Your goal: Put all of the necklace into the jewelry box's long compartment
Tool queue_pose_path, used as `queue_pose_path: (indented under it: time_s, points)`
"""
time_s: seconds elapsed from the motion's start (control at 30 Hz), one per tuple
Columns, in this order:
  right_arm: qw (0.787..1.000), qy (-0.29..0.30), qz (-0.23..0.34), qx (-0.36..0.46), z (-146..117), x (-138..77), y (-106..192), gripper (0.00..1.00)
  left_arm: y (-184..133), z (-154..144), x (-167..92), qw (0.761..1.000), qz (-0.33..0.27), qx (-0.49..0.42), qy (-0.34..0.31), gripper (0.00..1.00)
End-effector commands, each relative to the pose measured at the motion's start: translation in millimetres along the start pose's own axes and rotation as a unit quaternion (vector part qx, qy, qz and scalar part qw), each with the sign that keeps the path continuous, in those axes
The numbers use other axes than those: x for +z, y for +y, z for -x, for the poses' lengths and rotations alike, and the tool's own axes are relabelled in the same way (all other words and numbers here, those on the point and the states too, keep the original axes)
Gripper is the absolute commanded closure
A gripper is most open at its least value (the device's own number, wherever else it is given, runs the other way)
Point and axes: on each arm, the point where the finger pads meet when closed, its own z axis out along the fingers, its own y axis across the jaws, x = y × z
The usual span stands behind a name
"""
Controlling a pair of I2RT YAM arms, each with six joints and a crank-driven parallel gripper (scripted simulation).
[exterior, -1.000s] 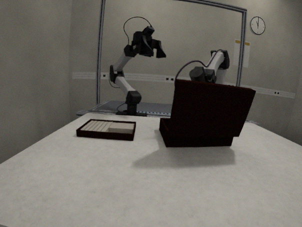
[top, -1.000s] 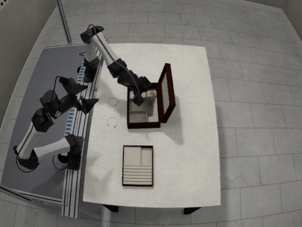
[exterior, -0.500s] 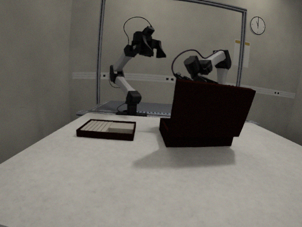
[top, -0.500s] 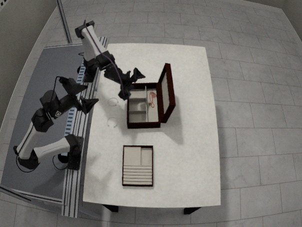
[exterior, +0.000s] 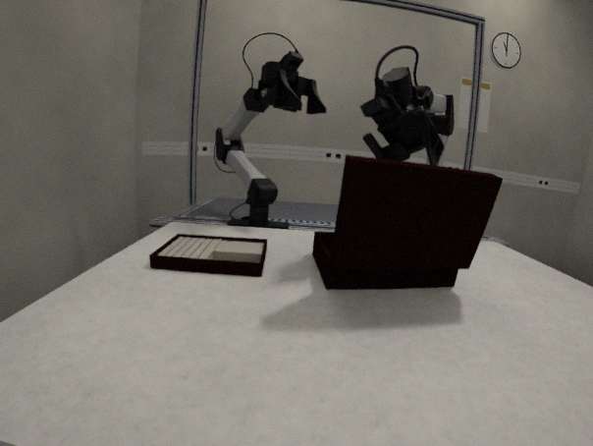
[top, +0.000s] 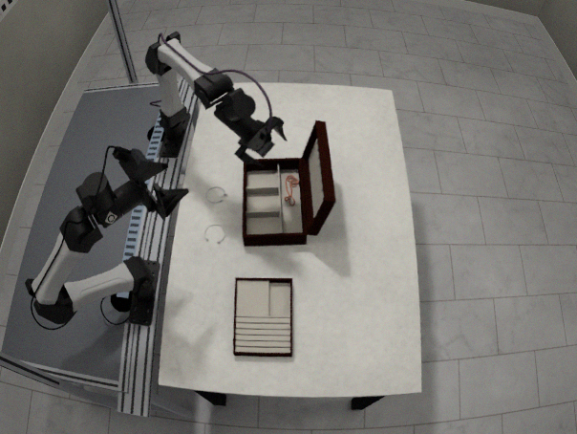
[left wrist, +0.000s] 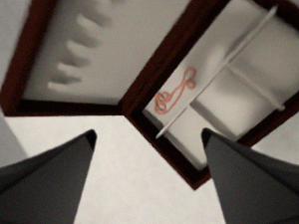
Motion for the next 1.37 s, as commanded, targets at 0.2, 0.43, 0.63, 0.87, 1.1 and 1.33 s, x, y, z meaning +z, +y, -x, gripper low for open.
queue_pose_path:
  time_s: [0.2, 0.43, 0.63, 0.87, 1.1, 1.33]
  points:
    - [1.000, -0.004, 0.003, 0.000, 3.3, -0.6, 1.1, 0.00, 13.2, 49.4, -2.7, 0.975, -0.098, -0.199, -0.033, 0.00]
    - [1.000, -0.004, 0.003, 0.000, 3.3, -0.6, 1.1, 0.00, 24.9, 55.8, -2.1, 0.972, -0.091, -0.213, -0.042, 0.00]
    - [1.000, -0.004, 0.003, 0.000, 3.3, -0.6, 1.1, 0.00, 24.3, 56.4, -2.3, 0.972, -0.091, -0.211, -0.043, 0.00]
    - [1.000, -0.004, 0.003, 0.000, 3.3, -0.6, 1.1, 0.00, 24.3, 56.4, -2.3, 0.972, -0.091, -0.211, -0.043, 0.00]
    - [1.000, -0.004, 0.003, 0.000, 3.3, -0.6, 1.1, 0.00, 25.0, 57.6, -5.9, 0.972, -0.090, -0.211, -0.050, 0.00]
    - [1.000, -0.004, 0.003, 0.000, 3.3, -0.6, 1.1, 0.00, 25.0, 57.6, -5.9, 0.972, -0.090, -0.211, -0.050, 0.00]
